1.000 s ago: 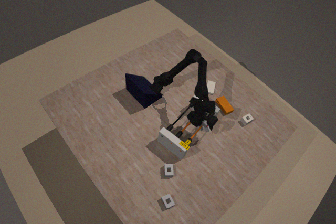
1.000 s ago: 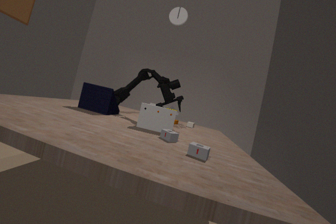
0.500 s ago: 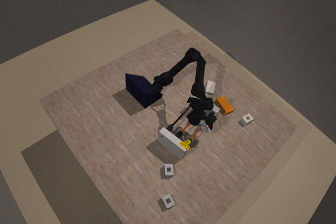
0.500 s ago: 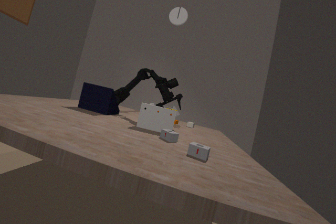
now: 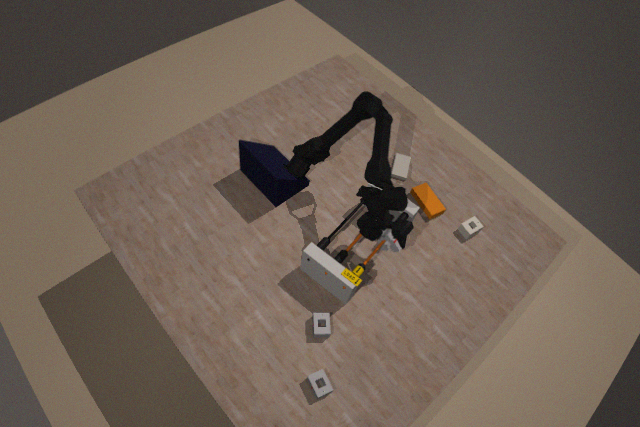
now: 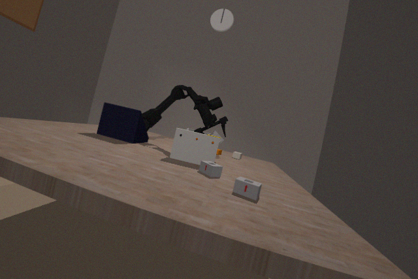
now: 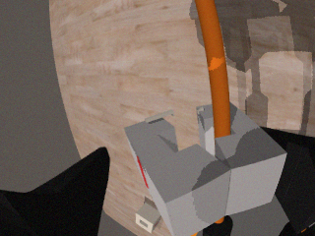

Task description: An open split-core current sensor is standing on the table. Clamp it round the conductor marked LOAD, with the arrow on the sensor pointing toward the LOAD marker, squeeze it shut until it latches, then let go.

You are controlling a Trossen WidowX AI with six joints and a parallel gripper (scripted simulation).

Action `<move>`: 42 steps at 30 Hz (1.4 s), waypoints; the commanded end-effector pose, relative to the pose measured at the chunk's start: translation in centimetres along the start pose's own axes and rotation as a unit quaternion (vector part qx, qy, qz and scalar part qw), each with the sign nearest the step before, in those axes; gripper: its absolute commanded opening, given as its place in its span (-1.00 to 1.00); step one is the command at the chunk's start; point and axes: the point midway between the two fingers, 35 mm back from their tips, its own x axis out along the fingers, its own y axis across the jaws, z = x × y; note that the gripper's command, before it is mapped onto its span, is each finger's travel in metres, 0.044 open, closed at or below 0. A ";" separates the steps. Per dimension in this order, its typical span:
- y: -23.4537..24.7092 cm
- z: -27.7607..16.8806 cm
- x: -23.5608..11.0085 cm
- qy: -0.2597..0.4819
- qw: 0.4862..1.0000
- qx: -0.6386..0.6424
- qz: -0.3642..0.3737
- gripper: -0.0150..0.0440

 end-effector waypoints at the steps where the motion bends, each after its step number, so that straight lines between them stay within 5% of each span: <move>1: 0.5 -0.3 0.9 0.006 1.000 -0.024 -0.003 1.00; 42: 0.6 -0.3 0.7 0.006 1.000 -0.024 -0.003 1.00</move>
